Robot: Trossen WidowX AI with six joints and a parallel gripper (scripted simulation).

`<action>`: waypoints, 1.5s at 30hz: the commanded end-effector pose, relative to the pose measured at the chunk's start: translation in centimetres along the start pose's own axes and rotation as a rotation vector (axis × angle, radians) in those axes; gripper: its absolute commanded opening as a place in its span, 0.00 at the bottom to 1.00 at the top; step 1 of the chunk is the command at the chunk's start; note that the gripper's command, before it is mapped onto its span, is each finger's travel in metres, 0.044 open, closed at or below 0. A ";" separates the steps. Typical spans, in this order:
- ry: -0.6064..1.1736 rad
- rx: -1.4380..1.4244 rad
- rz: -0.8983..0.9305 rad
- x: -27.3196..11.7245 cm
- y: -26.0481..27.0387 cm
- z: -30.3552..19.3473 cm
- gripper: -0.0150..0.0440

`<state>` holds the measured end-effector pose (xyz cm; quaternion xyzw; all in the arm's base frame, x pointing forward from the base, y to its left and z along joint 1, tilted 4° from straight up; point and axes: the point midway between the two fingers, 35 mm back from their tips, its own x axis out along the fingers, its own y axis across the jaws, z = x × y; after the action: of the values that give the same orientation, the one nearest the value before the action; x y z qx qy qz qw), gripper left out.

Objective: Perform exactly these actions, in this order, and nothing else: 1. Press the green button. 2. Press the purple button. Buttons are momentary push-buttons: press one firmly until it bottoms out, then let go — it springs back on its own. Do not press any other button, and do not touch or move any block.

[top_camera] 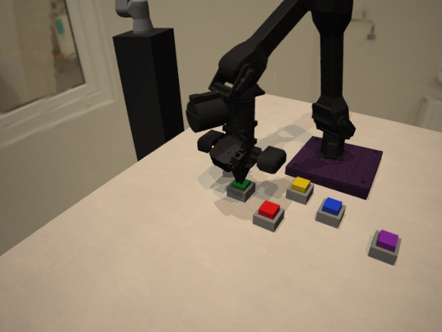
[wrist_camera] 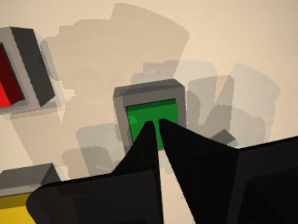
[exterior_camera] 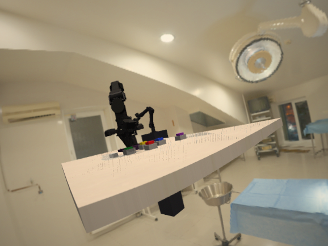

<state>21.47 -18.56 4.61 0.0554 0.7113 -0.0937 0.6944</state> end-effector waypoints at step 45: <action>-0.001 -0.038 0.033 -9.7 16.7 4.6 0.29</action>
<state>28.53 -6.40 13.28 0.0494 0.7115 -0.0683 0.6977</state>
